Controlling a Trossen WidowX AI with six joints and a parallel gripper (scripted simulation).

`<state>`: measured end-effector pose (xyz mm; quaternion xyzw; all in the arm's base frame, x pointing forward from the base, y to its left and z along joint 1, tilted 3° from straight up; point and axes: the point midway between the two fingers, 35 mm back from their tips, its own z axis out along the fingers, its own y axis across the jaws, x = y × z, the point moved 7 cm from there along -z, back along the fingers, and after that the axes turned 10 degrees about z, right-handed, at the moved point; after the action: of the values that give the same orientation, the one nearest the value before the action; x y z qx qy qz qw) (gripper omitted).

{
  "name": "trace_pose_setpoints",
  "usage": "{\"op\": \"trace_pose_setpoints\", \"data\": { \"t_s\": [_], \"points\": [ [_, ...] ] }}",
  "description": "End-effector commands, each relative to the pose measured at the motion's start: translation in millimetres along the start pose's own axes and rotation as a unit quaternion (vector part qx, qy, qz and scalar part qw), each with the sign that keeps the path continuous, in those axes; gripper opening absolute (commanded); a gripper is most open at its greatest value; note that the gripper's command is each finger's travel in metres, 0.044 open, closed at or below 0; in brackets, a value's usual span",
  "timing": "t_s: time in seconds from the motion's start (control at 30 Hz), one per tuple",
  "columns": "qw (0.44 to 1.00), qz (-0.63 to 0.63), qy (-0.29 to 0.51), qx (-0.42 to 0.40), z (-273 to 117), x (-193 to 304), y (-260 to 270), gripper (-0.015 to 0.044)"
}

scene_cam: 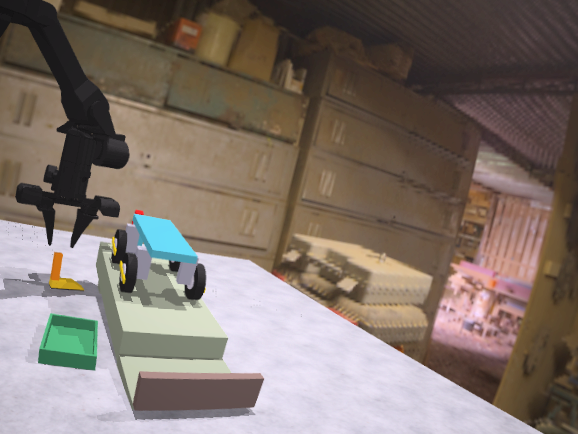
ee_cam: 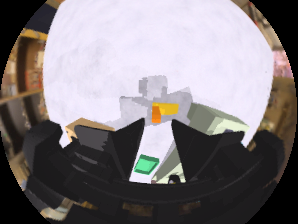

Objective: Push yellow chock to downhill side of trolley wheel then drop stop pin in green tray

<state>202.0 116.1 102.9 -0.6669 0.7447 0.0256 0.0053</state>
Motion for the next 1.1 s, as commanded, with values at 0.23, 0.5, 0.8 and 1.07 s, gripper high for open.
{"op": "trace_pose_setpoints", "data": {
  "t_s": [0.23, 0.5, 0.8, 1.07],
  "points": [
    [1.000, 0.002, 0.005, -0.002, 20, 2, 1, 0.0190],
    [1.000, 0.002, 0.005, -0.002, 28, 2, 1, 0.0190],
    [1.000, 0.002, 0.005, -0.002, 34, 2, 1, 0.0190],
    [1.000, 0.002, 0.005, -0.003, 47, 2, 1, 0.0190]
  ]
}}
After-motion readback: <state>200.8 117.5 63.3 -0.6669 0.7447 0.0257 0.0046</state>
